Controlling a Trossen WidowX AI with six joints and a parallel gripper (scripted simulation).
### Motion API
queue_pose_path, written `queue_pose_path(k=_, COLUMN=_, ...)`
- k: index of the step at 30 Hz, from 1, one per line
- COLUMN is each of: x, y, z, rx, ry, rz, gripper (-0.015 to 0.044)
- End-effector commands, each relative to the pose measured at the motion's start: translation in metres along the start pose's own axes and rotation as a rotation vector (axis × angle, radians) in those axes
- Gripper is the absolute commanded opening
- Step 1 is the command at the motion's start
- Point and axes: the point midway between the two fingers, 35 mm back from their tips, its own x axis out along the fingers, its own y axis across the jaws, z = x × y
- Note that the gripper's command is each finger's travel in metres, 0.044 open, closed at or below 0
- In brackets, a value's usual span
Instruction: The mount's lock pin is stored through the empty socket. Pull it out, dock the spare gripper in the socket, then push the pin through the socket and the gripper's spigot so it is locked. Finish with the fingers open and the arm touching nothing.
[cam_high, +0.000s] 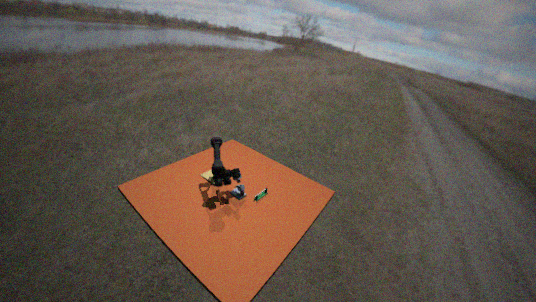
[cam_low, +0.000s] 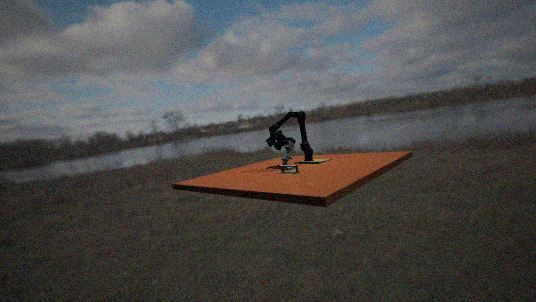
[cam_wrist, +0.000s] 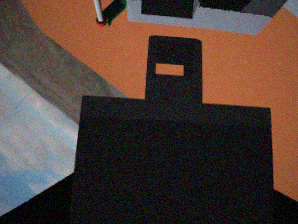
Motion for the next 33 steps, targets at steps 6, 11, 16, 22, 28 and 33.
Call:
queue_pose_path(k=6, x=0.006, y=0.002, z=0.010, rx=0.012, ry=0.013, rz=0.009, gripper=0.0000)
queue_pose_path(k=11, x=0.010, y=0.002, z=0.015, rx=0.012, ry=0.013, rz=0.009, gripper=0.0000)
queue_pose_path(k=16, x=0.013, y=0.002, z=0.021, rx=0.012, ry=0.013, rz=0.009, gripper=0.0000)
queue_pose_path(k=22, x=0.017, y=0.002, z=0.027, rx=0.012, ry=0.012, rz=0.009, gripper=0.0000)
queue_pose_path(k=28, x=0.021, y=0.002, z=0.033, rx=0.013, ry=0.012, rz=0.009, gripper=0.0000)
queue_pose_path(k=33, x=0.024, y=0.001, z=0.039, rx=0.013, ry=0.012, rz=0.009, gripper=0.0000)
